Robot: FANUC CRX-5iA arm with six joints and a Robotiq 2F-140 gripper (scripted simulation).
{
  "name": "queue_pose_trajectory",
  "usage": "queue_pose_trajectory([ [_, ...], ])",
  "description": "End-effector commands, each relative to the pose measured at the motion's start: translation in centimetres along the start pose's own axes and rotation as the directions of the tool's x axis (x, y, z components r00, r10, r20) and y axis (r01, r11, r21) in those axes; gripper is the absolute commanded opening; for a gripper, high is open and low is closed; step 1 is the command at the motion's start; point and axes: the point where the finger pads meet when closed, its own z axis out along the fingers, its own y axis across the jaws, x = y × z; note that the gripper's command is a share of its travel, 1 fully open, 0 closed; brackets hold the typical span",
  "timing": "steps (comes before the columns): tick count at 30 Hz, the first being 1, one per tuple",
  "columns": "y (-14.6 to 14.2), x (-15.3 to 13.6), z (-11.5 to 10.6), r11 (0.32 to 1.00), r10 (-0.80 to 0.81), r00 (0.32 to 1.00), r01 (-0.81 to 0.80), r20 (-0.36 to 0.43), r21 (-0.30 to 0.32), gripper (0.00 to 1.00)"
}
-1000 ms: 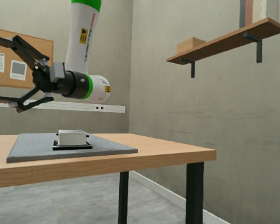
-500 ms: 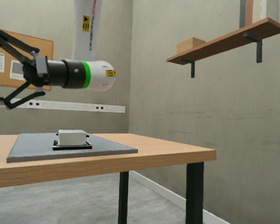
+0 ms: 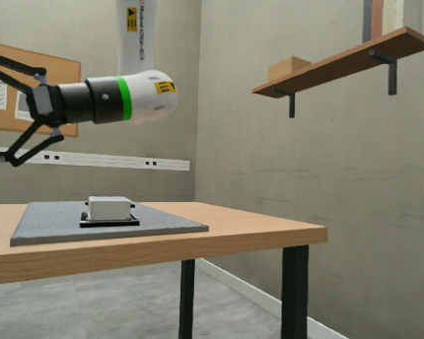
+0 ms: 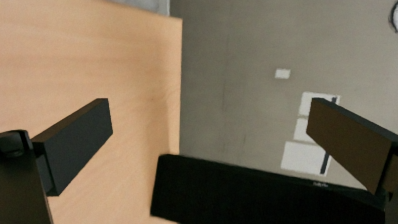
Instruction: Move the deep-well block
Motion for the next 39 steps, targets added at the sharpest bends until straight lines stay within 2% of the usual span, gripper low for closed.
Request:
queue_pose_trajectory([
  [1, -0.8, -2.0, 0.2, 0.996, -0.05, 0.994, 0.042, 0.101, 0.079, 1.0],
  [3, -1.0, -2.3, 0.2, 0.996, -0.052, 0.993, 0.044, 0.104, 0.082, 1.0],
  [6, -1.7, -3.6, 0.0, 0.986, -0.091, 0.982, 0.066, 0.167, 0.152, 1.0],
  [8, -2.0, -4.0, 0.0, 0.986, -0.093, 0.981, 0.067, 0.169, 0.154, 1.0],
  [10, -2.5, -4.8, -0.3, 0.976, -0.119, 0.972, 0.077, 0.204, 0.205, 1.0],
  [12, -2.5, -4.8, -0.3, 0.976, -0.119, 0.972, 0.077, 0.204, 0.205, 1.0],
  [14, -3.1, -5.6, -0.6, 0.969, -0.134, 0.966, 0.081, 0.222, 0.232, 1.0],
  [17, -3.9, -6.6, -1.3, 0.946, -0.175, 0.948, 0.088, 0.264, 0.313, 1.0],
  [19, -4.3, -7.0, -1.5, 0.945, -0.176, 0.948, 0.088, 0.265, 0.315, 1.0],
  [22, -5.1, -7.9, -2.3, 0.913, -0.217, 0.93, 0.086, 0.296, 0.398, 1.0],
  [25, -5.5, -8.2, -2.7, 0.913, -0.217, 0.93, 0.086, 0.296, 0.398, 1.0],
  [27, -6.1, -8.7, -3.4, 0.887, -0.243, 0.919, 0.081, 0.31, 0.454, 1.0],
  [29, -6.1, -8.7, -3.4, 0.887, -0.243, 0.919, 0.081, 0.31, 0.454, 1.0],
  [30, -6.4, -8.9, -3.7, 0.873, -0.256, 0.914, 0.078, 0.316, 0.481, 1.0],
  [31, -6.7, -9.2, -4.0, 0.873, -0.256, 0.914, 0.078, 0.316, 0.481, 1.0],
  [34, -7.6, -9.8, -5.1, 0.827, -0.289, 0.899, 0.063, 0.328, 0.558, 1.0],
  [37, -8.1, -10.1, -5.7, 0.827, -0.289, 0.899, 0.063, 0.328, 0.558, 1.0],
  [39, -8.7, -10.4, -6.5, 0.791, -0.31, 0.891, 0.049, 0.331, 0.61, 1.0],
])
